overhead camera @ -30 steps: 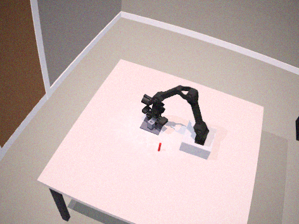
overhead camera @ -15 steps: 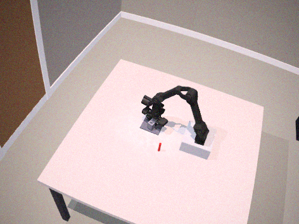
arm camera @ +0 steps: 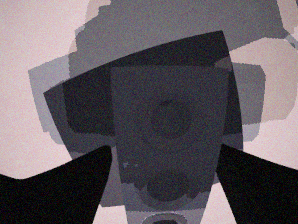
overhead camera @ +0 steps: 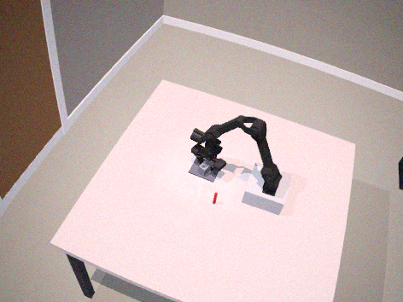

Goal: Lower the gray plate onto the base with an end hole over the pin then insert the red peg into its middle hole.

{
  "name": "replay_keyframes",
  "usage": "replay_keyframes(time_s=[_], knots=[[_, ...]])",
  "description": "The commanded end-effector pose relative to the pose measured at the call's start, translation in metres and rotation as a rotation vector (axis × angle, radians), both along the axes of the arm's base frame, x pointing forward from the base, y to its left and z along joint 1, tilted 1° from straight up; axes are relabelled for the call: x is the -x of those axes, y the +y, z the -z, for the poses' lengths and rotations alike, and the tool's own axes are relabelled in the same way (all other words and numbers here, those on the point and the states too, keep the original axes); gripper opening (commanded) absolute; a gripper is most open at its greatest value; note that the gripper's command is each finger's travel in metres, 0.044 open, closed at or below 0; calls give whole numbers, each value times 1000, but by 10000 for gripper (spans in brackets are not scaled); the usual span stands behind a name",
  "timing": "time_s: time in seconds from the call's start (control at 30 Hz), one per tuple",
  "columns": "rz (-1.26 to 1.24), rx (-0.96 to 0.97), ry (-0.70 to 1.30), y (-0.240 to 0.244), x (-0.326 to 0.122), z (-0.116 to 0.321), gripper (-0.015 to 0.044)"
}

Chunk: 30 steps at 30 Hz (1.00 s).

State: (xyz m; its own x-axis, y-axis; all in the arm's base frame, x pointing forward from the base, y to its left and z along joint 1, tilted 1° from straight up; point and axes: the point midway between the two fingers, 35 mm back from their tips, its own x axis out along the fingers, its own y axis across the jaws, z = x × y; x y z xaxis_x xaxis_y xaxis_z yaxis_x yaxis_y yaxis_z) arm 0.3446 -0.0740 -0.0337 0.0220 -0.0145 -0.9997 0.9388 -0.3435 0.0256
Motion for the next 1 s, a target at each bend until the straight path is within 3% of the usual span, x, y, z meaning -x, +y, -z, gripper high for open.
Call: replay_keyframes(time_s=[0.0,0.2,0.43,0.73,0.97], knots=[[0,0,0,0,0,-1,420],[0,0,0,0,-2,-11,440],[2,3,0,2,1,-115,440],[-18,6,4,7,2,-118,440],[-267,23,31,72,26,-118,440]])
